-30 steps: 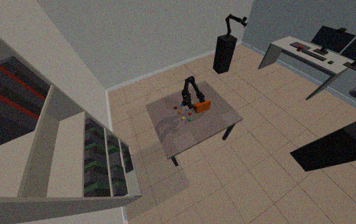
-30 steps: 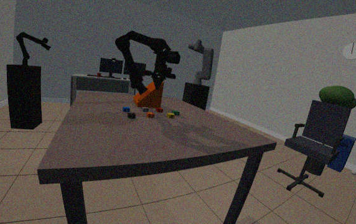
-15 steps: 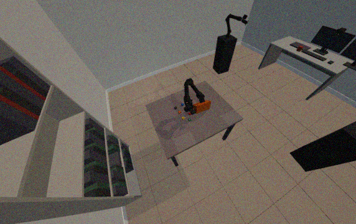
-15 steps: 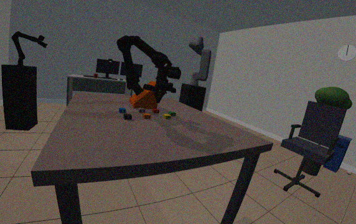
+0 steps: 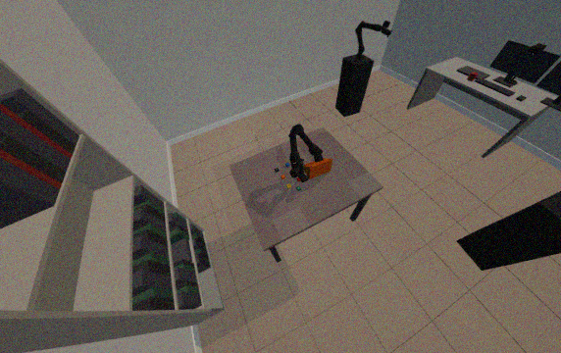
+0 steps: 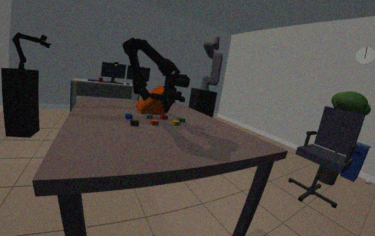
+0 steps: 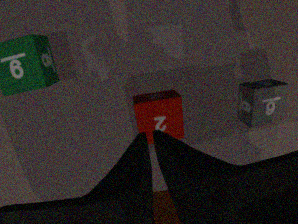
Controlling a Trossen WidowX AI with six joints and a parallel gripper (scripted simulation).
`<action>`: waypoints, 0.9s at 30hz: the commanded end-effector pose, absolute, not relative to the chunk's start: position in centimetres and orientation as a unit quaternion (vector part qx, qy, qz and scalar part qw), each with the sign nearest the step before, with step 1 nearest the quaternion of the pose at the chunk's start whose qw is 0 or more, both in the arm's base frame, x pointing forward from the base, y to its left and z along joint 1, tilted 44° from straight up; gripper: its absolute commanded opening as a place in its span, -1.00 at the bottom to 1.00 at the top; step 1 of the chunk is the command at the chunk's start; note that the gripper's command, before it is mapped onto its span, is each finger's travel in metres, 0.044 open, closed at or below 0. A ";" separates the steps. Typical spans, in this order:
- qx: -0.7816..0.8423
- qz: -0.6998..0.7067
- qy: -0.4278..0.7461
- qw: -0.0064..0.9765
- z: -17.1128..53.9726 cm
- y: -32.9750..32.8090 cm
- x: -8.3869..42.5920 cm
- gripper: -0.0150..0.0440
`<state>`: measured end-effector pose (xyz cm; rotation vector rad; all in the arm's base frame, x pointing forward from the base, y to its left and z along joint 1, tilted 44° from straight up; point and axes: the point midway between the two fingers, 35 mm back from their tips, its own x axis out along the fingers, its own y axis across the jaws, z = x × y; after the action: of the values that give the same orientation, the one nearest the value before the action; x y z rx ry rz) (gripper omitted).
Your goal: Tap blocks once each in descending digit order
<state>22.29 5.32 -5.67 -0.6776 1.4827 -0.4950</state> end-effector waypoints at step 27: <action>-0.300 -0.218 0.656 0.658 -0.8 10.1 22.1 -0.42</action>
<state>21.96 6.94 -3.56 -0.6940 1.5005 -0.5085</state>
